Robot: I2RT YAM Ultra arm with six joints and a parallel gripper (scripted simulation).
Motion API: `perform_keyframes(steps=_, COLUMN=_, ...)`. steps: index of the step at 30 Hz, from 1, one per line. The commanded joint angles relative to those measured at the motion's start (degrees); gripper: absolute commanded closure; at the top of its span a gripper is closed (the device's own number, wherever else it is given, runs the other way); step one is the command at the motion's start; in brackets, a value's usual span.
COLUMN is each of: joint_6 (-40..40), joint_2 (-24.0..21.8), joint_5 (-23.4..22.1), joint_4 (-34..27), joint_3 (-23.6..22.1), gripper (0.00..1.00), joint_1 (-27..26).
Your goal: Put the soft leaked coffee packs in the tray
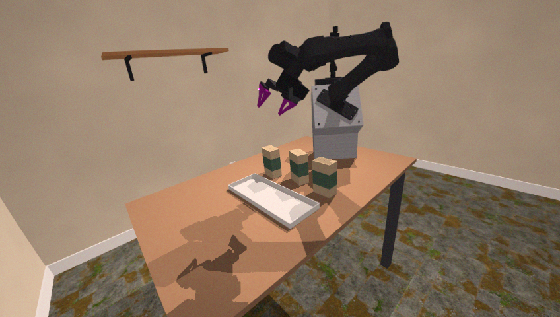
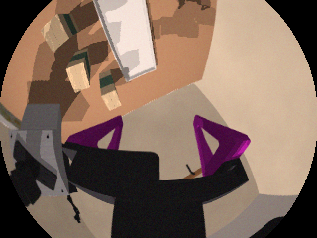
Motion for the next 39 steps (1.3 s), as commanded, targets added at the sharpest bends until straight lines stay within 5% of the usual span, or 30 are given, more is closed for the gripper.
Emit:
perform_keyframes(steps=1, joint_6=0.26, joint_2=-0.30, joint_5=0.02, joint_4=-0.22, joint_3=0.35, gripper=0.00, joint_1=-0.57)
perform_keyframes(steps=22, joint_6=1.46, joint_2=1.32, joint_5=-0.46, joint_4=0.01, joint_3=0.49, gripper=0.00, joint_1=-0.24)
perform_keyframes(steps=39, joint_6=27.07, joint_2=11.34, joint_5=-4.63, joint_4=-1.11, joint_3=2.41, gripper=0.00, joint_1=-1.51)
